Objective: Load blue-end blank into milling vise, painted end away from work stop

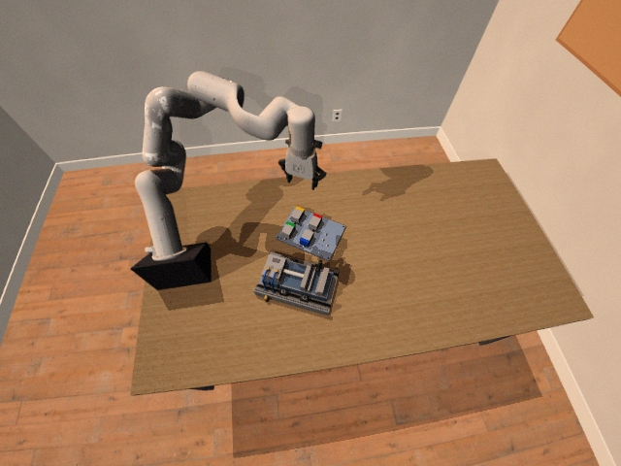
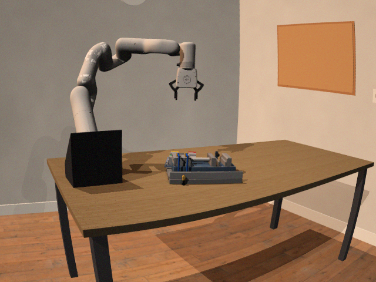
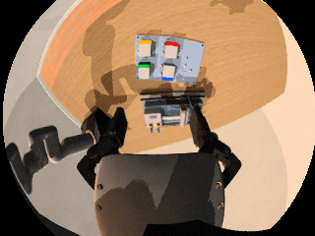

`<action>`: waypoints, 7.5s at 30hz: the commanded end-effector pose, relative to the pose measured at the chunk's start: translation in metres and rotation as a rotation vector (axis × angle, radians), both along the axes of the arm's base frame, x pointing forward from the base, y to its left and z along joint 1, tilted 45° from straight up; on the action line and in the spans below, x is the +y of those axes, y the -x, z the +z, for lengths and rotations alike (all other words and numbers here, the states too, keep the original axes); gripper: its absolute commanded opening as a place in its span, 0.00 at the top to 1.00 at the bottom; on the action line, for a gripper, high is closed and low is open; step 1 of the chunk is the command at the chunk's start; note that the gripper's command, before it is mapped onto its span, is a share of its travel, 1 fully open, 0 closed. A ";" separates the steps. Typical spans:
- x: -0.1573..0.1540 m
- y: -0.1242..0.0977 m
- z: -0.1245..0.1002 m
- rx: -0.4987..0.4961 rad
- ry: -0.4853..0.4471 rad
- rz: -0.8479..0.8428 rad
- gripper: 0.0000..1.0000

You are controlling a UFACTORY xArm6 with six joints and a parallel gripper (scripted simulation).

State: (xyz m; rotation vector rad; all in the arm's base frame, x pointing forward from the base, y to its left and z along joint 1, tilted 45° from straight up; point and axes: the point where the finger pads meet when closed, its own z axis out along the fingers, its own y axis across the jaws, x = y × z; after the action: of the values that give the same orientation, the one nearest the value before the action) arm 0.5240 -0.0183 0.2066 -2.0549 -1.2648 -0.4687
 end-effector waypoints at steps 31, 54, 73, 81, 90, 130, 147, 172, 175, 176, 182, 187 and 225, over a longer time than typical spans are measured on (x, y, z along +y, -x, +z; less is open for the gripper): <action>0.000 0.000 0.000 -0.040 -0.002 0.034 0.00; -0.001 -0.001 0.000 0.054 0.004 -0.061 0.00; -0.001 -0.001 0.000 0.053 0.004 -0.061 0.26; -0.001 -0.001 0.000 0.053 0.004 -0.061 0.26; -0.001 -0.001 0.000 0.053 0.004 -0.061 0.26; 0.026 -0.001 -0.052 0.056 0.003 -0.061 0.26; 0.048 -0.002 -0.097 0.056 0.004 -0.061 0.26; 0.095 -0.005 -0.192 0.054 0.003 -0.062 0.26; 0.095 -0.005 -0.192 0.054 0.003 -0.062 0.26; 0.095 -0.005 -0.192 0.054 0.003 -0.062 0.26; 0.094 -0.004 -0.189 0.055 0.004 -0.061 0.26; 0.093 -0.005 -0.186 0.054 0.003 -0.061 0.26; 0.088 -0.005 -0.178 0.054 0.003 -0.062 0.26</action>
State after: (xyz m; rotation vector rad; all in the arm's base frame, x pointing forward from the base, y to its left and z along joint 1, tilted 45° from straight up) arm 0.5275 0.0715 0.0271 -2.0980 -1.1738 -0.4324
